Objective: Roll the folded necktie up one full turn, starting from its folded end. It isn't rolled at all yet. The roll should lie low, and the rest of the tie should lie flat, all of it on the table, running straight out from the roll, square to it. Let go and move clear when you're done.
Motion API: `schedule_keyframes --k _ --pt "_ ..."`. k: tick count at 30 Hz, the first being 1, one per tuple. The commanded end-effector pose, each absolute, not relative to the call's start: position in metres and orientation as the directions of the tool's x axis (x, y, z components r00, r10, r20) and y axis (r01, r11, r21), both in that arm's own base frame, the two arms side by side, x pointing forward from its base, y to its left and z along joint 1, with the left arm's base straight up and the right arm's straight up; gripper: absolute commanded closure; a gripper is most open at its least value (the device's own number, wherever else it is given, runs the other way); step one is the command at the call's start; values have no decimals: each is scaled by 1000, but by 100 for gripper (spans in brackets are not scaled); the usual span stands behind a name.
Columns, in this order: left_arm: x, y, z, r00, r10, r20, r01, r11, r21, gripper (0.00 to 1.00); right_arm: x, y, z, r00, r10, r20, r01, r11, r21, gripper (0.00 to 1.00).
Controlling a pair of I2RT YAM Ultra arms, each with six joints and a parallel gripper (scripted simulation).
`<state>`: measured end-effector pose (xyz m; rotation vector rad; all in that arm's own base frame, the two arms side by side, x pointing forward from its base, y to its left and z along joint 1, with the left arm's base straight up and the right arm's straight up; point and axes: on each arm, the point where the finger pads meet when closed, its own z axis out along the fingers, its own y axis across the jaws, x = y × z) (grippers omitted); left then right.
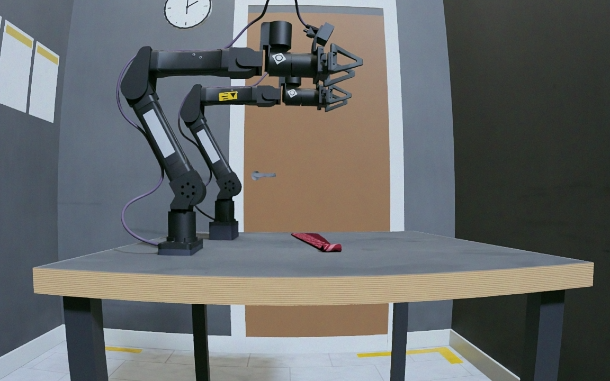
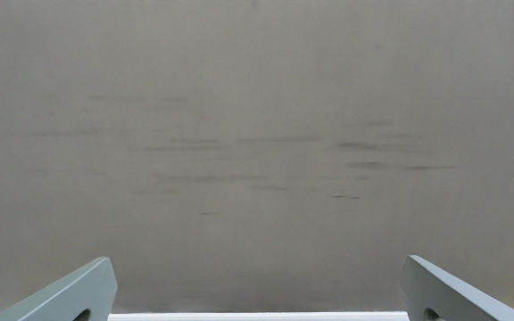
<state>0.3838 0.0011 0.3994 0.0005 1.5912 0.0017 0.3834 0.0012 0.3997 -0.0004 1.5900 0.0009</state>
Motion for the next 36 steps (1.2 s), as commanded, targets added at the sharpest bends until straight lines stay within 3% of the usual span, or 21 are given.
schedule_keyframes --k 1,17,34,36 --pt "382 1 407 0 0 -1000 0 1000 0 0 382 1 407 0 0 -1000 0 1000 0 0" --pt "382 1 407 0 0 -1000 0 1000 0 0 382 1 407 0 0 -1000 0 1000 0 0" --pt "384 1 408 -20 1 -1000 -1 1000 1 0 379 -2 379 -128 43 -991 -45 998 49 5" --pt "384 0 407 -22 2 -1000 1 1000 2 4 378 -3 372 -157 53 -986 -56 996 63 6"
